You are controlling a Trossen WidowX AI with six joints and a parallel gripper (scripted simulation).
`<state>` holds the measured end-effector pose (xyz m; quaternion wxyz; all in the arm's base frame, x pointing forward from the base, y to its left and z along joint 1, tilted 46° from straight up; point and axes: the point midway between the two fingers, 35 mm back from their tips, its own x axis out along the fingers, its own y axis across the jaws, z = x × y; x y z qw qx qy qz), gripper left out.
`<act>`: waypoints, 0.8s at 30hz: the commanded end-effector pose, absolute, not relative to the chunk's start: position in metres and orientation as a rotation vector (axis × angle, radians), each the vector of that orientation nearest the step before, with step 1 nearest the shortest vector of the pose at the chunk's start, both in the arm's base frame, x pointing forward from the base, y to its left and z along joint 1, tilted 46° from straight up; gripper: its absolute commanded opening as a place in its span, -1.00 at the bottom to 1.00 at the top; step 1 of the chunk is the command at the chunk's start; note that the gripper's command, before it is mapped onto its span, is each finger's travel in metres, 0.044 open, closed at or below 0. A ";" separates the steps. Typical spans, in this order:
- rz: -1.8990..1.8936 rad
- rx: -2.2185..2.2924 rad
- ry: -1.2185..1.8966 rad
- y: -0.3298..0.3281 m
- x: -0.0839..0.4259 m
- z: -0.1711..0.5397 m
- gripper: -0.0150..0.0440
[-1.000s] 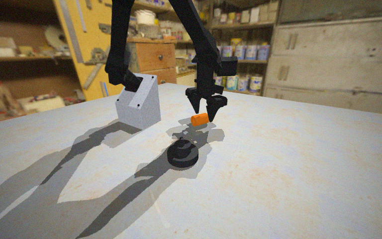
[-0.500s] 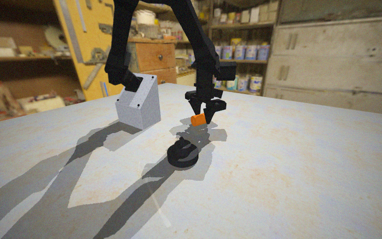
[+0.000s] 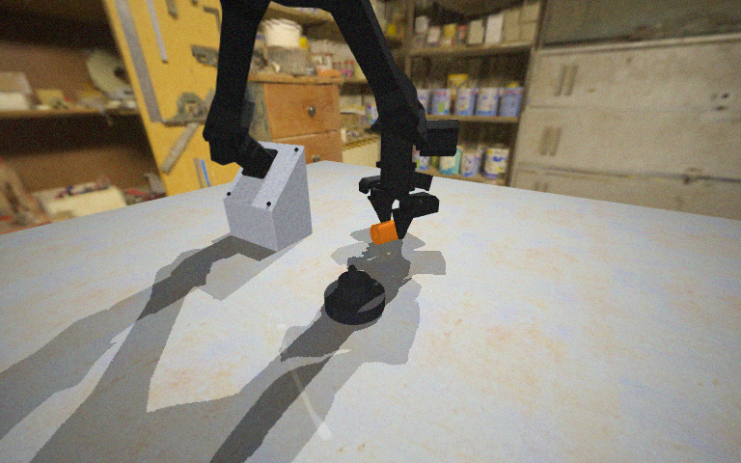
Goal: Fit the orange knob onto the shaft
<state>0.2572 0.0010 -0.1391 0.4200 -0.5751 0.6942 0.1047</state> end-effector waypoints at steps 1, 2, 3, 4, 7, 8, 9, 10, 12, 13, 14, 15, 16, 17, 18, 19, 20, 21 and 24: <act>0.262 -1.447 1.739 0.001 0.257 -0.139 0.21; 0.262 -1.447 1.739 0.001 0.257 -0.139 0.19; 0.262 -1.447 1.739 0.001 0.257 -0.139 0.16; 0.262 -1.447 1.739 0.001 0.257 -0.139 0.14; 0.262 -1.447 1.739 0.001 0.257 -0.139 0.11; 0.262 -1.447 1.739 0.001 0.257 -0.139 0.11; 0.264 -1.445 1.736 0.001 0.257 -0.139 0.11; 0.268 -1.442 1.731 0.001 0.257 -0.139 0.11; 0.283 -1.432 1.714 0.001 0.257 -0.137 0.11; 0.294 -1.426 1.702 0.001 0.256 -0.136 0.11; 0.306 -1.419 1.688 0.001 0.256 -0.135 0.11; 0.319 -1.412 1.673 0.001 0.255 -0.134 0.11; 0.334 -1.403 1.655 0.001 0.255 -0.133 0.11; 0.346 -1.396 1.639 0.001 0.254 -0.132 0.11; 0.356 -1.391 1.626 0.001 0.254 -0.131 0.11; 0.366 -1.385 1.614 0.000 0.254 -0.130 0.11; 0.376 -1.379 1.602 0.000 0.253 -0.129 0.11; 0.385 -1.373 1.590 0.000 0.253 -0.128 0.11; 0.414 -1.356 1.553 0.000 0.251 -0.126 0.11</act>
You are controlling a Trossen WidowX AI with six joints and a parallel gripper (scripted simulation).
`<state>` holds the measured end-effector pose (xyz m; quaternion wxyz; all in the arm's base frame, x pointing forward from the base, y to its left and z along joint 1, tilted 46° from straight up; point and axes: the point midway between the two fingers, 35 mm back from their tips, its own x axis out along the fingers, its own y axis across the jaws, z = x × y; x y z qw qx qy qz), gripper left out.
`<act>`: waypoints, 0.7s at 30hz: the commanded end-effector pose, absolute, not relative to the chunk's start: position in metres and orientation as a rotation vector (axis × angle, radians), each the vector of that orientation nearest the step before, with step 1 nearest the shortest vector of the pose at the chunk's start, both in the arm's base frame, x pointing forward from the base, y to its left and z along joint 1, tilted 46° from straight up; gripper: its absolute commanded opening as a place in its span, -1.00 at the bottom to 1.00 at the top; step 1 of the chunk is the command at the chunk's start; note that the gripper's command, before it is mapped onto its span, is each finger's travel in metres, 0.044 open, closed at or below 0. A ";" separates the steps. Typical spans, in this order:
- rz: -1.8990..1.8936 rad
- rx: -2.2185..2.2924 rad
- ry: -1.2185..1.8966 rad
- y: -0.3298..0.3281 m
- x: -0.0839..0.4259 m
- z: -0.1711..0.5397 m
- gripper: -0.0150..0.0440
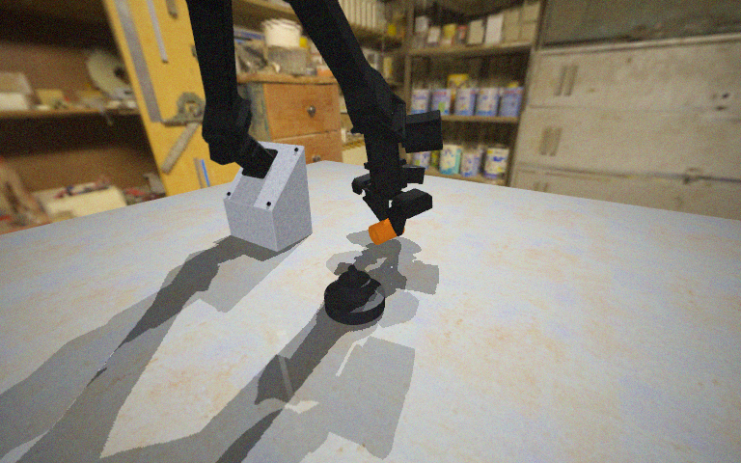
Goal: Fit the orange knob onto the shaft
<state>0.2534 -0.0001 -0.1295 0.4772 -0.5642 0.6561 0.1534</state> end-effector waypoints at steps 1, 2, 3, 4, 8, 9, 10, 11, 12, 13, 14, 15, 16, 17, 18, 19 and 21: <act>0.424 -1.350 1.541 -0.001 0.251 -0.125 0.11; 0.433 -1.344 1.529 -0.001 0.251 -0.124 0.11; 0.442 -1.338 1.517 -0.001 0.250 -0.123 0.11; 0.451 -1.332 1.505 -0.001 0.250 -0.122 0.11; 0.487 -1.308 1.457 -0.002 0.248 -0.119 0.11; 0.496 -1.302 1.445 -0.003 0.248 -0.118 0.11; 0.505 -1.296 1.432 -0.003 0.247 -0.117 0.11; 0.513 -1.290 1.420 -0.003 0.247 -0.117 0.11; 0.522 -1.284 1.408 -0.004 0.246 -0.116 0.11; 0.530 -1.278 1.396 -0.004 0.246 -0.115 0.11; 0.539 -1.272 1.384 -0.004 0.245 -0.114 0.11; 0.547 -1.265 1.372 -0.005 0.245 -0.114 0.11; 0.556 -1.259 1.360 -0.005 0.245 -0.113 0.11; 0.564 -1.253 1.348 -0.006 0.244 -0.112 0.11; 0.572 -1.247 1.336 -0.006 0.244 -0.111 0.11; 0.580 -1.241 1.324 -0.007 0.243 -0.111 0.11; 0.597 -1.228 1.300 -0.007 0.242 -0.109 0.11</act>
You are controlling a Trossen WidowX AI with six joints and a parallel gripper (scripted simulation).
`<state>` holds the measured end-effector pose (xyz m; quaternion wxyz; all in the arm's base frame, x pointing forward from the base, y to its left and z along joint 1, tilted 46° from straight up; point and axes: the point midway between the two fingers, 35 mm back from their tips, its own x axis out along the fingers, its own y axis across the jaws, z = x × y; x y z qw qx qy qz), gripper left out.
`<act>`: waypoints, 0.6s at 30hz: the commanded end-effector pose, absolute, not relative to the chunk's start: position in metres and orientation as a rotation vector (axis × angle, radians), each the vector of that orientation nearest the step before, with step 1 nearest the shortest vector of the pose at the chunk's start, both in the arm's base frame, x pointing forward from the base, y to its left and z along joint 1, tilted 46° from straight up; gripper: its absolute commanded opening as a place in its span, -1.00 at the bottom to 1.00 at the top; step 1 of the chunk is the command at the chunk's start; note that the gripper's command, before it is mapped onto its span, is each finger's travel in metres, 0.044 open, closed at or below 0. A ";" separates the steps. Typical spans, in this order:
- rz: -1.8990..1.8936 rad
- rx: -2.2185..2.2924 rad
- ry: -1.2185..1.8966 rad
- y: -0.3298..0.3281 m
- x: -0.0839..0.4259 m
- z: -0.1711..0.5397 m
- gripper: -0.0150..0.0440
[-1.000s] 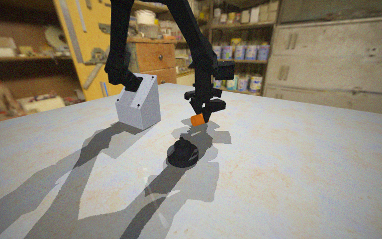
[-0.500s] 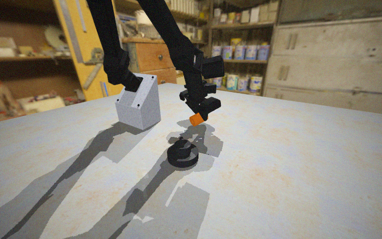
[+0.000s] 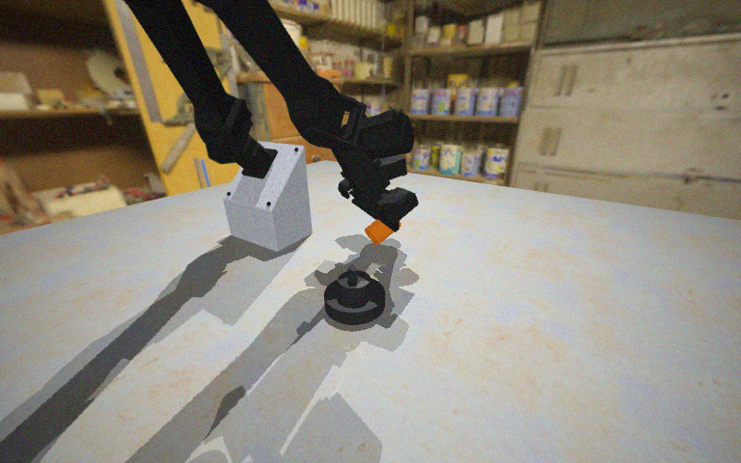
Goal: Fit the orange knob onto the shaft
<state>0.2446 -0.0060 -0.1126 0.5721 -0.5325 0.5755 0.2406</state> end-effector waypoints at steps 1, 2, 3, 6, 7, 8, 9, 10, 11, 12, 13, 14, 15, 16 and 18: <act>0.605 -1.222 1.288 -0.008 0.242 -0.108 0.11; 0.613 -1.215 1.276 -0.008 0.241 -0.108 0.11; 0.621 -1.209 1.264 -0.009 0.241 -0.107 0.11; 0.644 -1.190 1.228 -0.010 0.239 -0.105 0.11; 0.652 -1.183 1.216 -0.011 0.239 -0.104 0.11; 0.659 -1.177 1.205 -0.011 0.238 -0.104 0.11; 0.667 -1.170 1.193 -0.012 0.238 -0.103 0.11; 0.675 -1.164 1.181 -0.013 0.237 -0.102 0.11; 0.682 -1.157 1.169 -0.013 0.237 -0.102 0.11; 0.690 -1.150 1.157 -0.014 0.236 -0.101 0.11; 0.697 -1.144 1.145 -0.014 0.236 -0.101 0.11; 0.704 -1.137 1.133 -0.015 0.236 -0.100 0.11; 0.712 -1.131 1.121 -0.015 0.235 -0.099 0.11; 0.719 -1.124 1.109 -0.016 0.235 -0.099 0.11; 0.733 -1.111 1.085 -0.017 0.234 -0.098 0.11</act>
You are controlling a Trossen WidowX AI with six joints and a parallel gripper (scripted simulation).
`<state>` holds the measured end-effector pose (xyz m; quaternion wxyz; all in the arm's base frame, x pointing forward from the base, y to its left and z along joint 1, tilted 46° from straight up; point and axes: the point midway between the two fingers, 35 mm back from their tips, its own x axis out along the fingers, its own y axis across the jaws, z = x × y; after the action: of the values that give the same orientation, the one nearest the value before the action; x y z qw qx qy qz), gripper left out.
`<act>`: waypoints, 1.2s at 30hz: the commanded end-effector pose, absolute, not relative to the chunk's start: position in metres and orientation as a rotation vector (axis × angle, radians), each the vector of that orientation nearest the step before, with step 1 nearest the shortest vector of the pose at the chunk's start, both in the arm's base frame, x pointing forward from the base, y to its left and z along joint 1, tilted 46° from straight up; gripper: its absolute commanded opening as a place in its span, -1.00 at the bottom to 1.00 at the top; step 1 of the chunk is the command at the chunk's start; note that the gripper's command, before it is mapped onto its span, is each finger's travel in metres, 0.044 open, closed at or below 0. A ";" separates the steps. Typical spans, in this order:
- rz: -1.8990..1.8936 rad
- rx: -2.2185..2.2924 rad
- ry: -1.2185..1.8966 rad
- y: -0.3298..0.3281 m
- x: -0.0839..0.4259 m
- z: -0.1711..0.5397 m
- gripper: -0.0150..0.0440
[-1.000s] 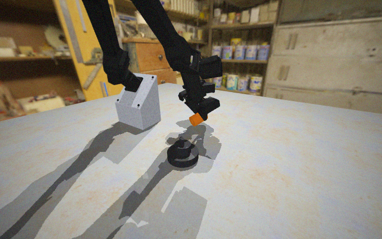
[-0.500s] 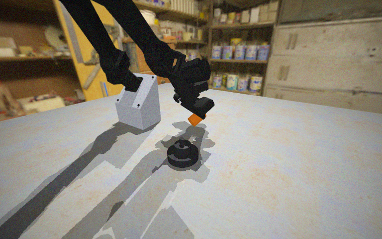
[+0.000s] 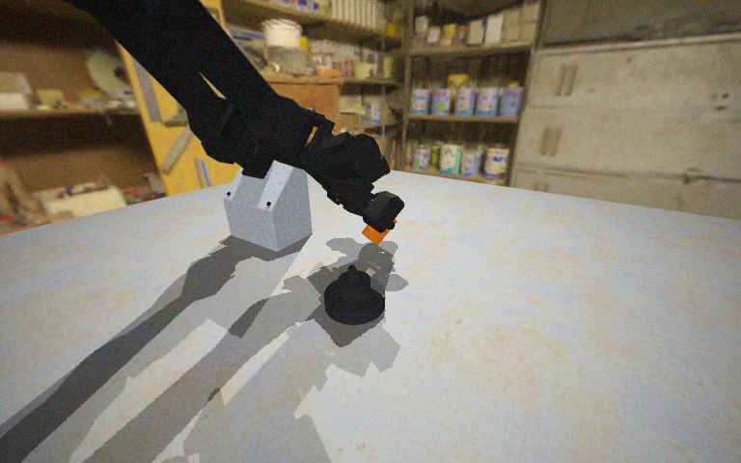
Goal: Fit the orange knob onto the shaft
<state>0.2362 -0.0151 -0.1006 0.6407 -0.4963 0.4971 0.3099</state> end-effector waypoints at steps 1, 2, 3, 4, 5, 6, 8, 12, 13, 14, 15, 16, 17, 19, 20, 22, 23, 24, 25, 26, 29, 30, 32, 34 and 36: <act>0.740 -1.104 1.073 -0.018 0.233 -0.097 0.11; 0.747 -1.097 1.061 -0.019 0.233 -0.097 0.11; 0.754 -1.090 1.049 -0.019 0.232 -0.096 0.11; 0.761 -1.083 1.037 -0.020 0.232 -0.096 0.11; 0.768 -1.077 1.025 -0.021 0.231 -0.095 0.11; 0.775 -1.070 1.013 -0.021 0.231 -0.095 0.11; 0.789 -1.056 0.989 -0.023 0.230 -0.094 0.11; 0.815 -1.028 0.942 -0.025 0.228 -0.092 0.11; 0.822 -1.021 0.930 -0.026 0.227 -0.092 0.11; 0.828 -1.014 0.918 -0.027 0.227 -0.091 0.11; 0.835 -1.007 0.905 -0.027 0.226 -0.091 0.11; 0.841 -1.000 0.893 -0.028 0.226 -0.090 0.11; 0.848 -0.992 0.880 -0.029 0.225 -0.090 0.11; 0.862 -0.976 0.853 -0.031 0.224 -0.089 0.11; 0.870 -0.967 0.839 -0.031 0.224 -0.089 0.11; 0.884 -0.950 0.810 -0.033 0.223 -0.088 0.11; 0.892 -0.941 0.795 -0.034 0.222 -0.088 0.11; 0.899 -0.932 0.780 -0.035 0.221 -0.087 0.11; 0.906 -0.923 0.766 -0.036 0.221 -0.087 0.11; 0.913 -0.914 0.751 -0.037 0.220 -0.087 0.11; 0.934 -0.887 0.707 -0.040 0.219 -0.086 0.11; 0.940 -0.879 0.694 -0.041 0.218 -0.085 0.11; 0.933 -0.889 0.711 -0.040 0.219 -0.086 0.11; 0.918 -0.908 0.741 -0.039 0.219 -0.084 0.11; 0.926 -0.901 0.728 -0.038 0.220 -0.086 0.20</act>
<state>0.2195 -0.0384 -0.0855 0.7369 -0.4110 0.3326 0.4212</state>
